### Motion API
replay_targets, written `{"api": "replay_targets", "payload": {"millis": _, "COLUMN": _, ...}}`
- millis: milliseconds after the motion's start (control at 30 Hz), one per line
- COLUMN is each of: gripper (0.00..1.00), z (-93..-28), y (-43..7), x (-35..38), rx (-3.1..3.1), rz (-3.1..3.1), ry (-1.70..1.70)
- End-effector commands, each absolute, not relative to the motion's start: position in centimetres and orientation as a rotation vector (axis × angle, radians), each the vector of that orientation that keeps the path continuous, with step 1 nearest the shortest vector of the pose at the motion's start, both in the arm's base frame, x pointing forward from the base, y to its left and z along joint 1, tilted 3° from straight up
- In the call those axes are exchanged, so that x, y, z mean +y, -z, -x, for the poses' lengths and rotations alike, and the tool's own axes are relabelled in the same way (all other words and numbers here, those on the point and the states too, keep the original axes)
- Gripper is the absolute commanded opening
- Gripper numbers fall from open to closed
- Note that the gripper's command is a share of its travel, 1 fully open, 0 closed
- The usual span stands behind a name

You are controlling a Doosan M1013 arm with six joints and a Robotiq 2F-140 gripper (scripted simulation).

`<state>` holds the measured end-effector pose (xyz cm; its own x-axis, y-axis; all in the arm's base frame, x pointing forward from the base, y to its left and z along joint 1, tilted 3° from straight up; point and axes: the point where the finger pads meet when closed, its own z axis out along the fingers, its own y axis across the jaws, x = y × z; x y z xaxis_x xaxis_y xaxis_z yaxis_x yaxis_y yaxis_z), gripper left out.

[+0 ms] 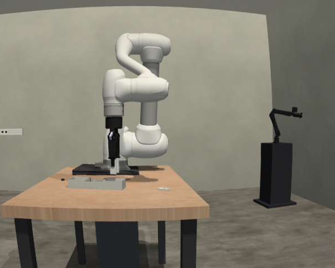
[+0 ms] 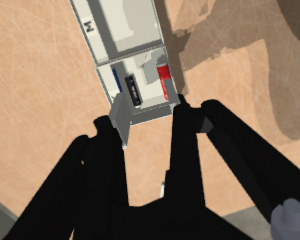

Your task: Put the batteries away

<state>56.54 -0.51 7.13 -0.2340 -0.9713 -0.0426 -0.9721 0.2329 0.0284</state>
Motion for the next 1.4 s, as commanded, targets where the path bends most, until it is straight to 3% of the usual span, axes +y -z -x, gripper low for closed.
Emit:
{"api": "replay_targets", "payload": {"millis": 0, "gripper": 1.00, "z": -56.6, "y": -8.5, "x": -0.6, "rx": 2.453, "rz": 1.933, "ry": -0.075}}
{"api": "replay_targets", "payload": {"millis": 867, "gripper": 1.00, "z": -56.8, "y": -18.1, "x": -1.0, "rx": 2.453, "rz": 1.933, "ry": -0.075}}
{"api": "replay_targets", "payload": {"millis": 1367, "gripper": 1.00, "z": -56.8, "y": -19.4, "x": -1.1, "rx": 2.453, "rz": 1.933, "ry": -0.075}}
